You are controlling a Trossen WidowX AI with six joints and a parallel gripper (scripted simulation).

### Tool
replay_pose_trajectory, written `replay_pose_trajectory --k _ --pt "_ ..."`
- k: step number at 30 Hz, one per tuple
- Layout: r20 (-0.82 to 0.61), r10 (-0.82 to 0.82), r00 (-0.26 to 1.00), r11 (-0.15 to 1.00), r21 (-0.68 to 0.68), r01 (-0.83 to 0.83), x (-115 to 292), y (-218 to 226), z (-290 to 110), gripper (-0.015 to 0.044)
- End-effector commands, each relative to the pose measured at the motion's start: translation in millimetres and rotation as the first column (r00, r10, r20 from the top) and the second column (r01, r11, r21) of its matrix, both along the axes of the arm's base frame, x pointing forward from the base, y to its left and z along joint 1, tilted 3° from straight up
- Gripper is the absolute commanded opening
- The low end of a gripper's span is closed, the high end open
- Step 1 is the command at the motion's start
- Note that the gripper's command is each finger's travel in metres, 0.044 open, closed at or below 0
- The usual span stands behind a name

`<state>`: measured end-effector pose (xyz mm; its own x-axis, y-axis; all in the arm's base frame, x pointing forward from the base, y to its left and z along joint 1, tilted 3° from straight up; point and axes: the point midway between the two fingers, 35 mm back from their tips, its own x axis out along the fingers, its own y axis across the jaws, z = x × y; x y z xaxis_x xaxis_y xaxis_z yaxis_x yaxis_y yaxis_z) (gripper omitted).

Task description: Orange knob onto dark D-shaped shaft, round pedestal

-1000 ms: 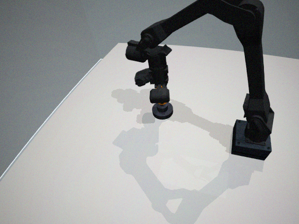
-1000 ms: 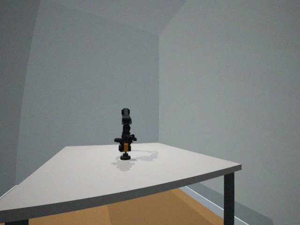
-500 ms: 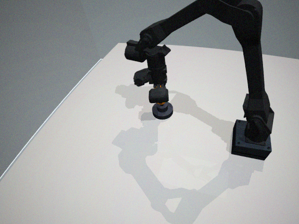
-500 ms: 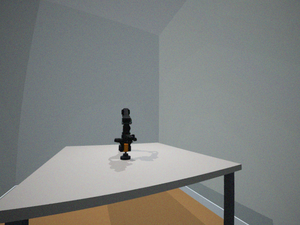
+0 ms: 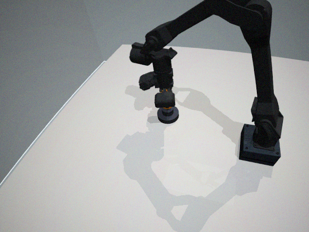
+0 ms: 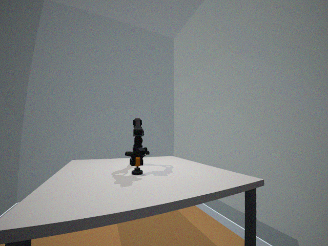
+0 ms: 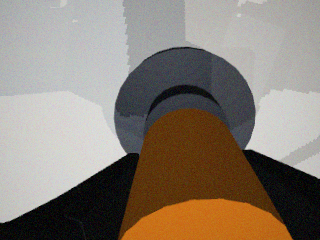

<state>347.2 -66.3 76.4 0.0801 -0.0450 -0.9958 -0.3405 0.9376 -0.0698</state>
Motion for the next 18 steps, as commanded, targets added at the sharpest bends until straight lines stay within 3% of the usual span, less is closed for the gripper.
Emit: replay_pose_trajectory --k 1,5,10,18 --pt "0.004 0.004 1.000 1.000 0.002 -0.004 -2.7 0.8 4.8 0.0000" --pt "0.003 0.030 1.000 1.000 0.000 -0.030 -3.8 0.9 6.8 0.0000" --pt "-0.006 0.201 0.980 0.980 -0.014 -0.201 -4.9 1.0 6.6 0.0000" --pt "-0.007 0.211 0.977 0.977 -0.015 -0.211 -2.9 0.6 6.4 0.0000"
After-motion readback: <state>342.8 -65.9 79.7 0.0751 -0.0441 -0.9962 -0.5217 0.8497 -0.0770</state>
